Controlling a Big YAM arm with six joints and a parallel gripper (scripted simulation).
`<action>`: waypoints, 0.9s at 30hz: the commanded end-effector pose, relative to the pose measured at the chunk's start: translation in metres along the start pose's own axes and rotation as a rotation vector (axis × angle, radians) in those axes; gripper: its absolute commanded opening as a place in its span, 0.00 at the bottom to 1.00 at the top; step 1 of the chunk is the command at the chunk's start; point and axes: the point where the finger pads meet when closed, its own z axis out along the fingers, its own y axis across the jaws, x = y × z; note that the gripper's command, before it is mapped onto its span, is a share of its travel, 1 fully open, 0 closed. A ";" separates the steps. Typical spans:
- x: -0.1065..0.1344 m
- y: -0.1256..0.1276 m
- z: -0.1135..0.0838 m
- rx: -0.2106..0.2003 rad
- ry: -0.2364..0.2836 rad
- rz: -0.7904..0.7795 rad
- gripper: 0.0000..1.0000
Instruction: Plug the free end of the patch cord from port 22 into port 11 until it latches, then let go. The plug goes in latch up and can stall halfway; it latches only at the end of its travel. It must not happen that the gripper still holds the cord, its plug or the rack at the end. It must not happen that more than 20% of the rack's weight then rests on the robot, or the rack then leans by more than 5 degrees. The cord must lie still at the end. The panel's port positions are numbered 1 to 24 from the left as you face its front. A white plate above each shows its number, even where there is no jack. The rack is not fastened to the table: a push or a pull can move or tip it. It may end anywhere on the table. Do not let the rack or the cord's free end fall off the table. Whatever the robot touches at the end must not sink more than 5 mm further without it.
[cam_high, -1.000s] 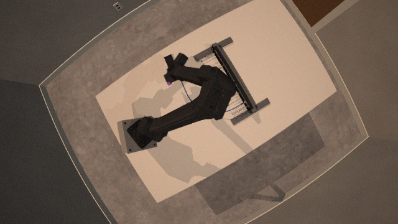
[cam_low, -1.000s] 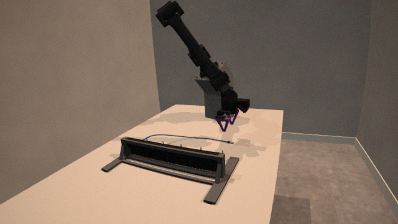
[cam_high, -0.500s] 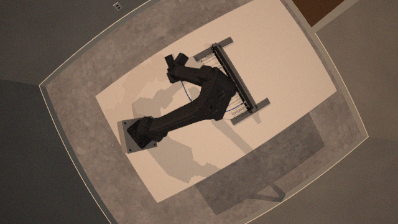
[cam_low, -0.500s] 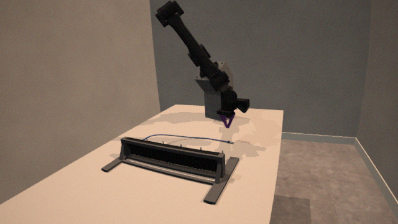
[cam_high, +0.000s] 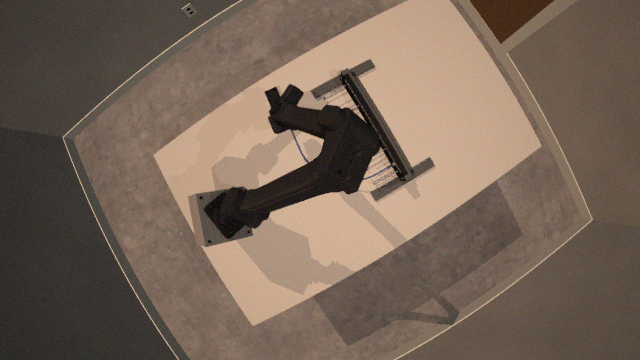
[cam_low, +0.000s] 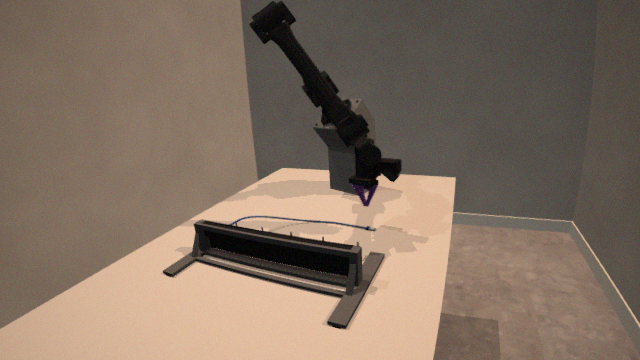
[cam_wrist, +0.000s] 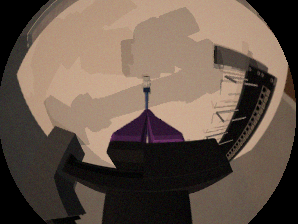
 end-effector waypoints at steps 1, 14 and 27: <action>0.002 -0.001 0.000 -0.002 0.005 -0.005 0.00; 0.003 0.003 0.002 0.000 0.005 0.004 0.00; -0.027 -0.040 -0.016 0.285 -0.194 0.428 0.00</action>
